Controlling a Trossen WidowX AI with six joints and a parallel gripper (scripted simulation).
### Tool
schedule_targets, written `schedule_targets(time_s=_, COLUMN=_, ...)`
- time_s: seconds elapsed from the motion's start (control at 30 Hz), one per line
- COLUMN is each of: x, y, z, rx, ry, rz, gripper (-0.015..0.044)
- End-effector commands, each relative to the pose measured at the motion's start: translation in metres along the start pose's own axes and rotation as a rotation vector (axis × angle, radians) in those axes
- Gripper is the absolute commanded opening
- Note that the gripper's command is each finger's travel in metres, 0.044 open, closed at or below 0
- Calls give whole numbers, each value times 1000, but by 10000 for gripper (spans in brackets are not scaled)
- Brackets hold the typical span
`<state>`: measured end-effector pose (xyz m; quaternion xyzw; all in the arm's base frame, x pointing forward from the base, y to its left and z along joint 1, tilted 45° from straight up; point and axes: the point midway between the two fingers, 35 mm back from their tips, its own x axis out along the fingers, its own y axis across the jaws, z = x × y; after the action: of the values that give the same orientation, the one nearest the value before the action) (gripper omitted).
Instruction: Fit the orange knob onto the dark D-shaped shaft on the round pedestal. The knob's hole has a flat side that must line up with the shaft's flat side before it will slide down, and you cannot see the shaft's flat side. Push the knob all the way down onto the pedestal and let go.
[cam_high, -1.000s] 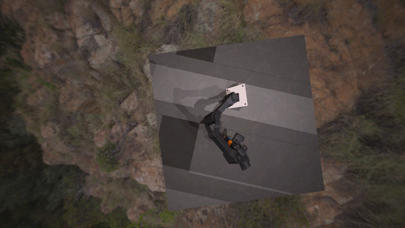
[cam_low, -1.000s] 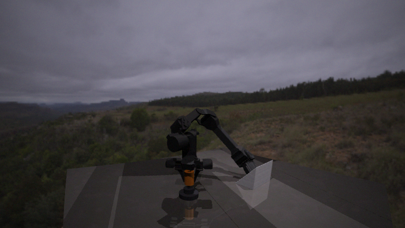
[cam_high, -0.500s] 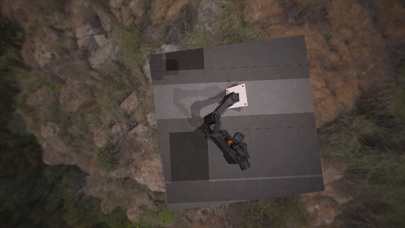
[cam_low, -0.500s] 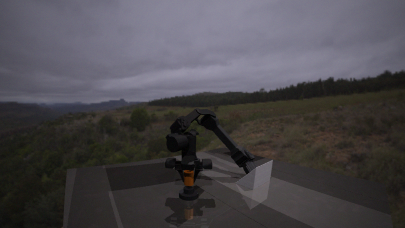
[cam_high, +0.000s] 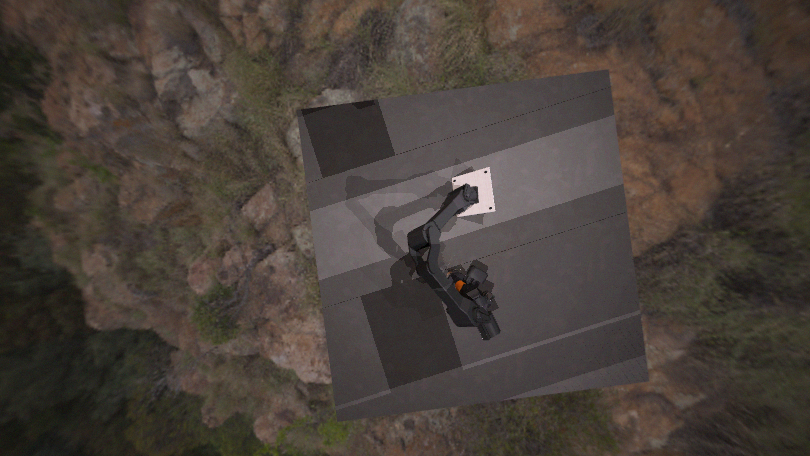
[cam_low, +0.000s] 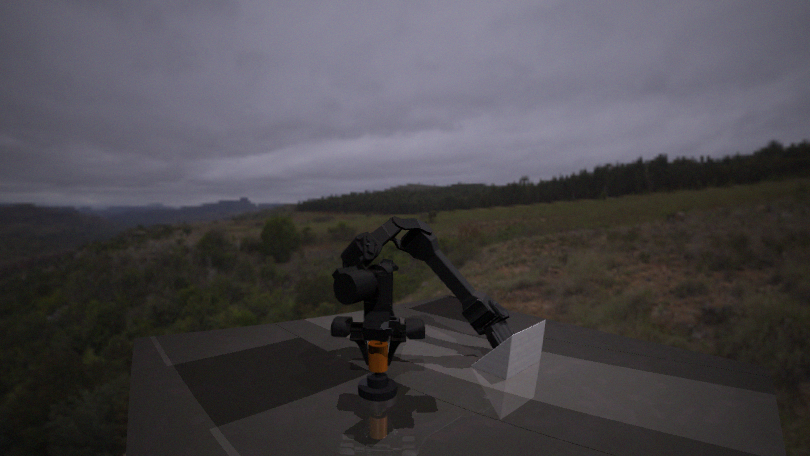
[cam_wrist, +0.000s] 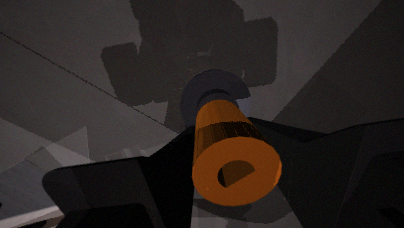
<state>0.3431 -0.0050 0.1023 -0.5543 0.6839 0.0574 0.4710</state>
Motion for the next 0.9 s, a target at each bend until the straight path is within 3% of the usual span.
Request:
schedule_targets(time_s=0.0, x=-3, y=-2, z=-1, rx=-2, ry=-1, rz=-2, gripper=0)
schedule_targets(time_s=0.33, x=-6, y=-4, z=-1, rx=-212, ry=-1, rz=-2, gripper=0)
schedule_targets(time_s=0.87, x=-3, y=-2, z=1, rx=-212, ry=-1, rz=-2, gripper=0)
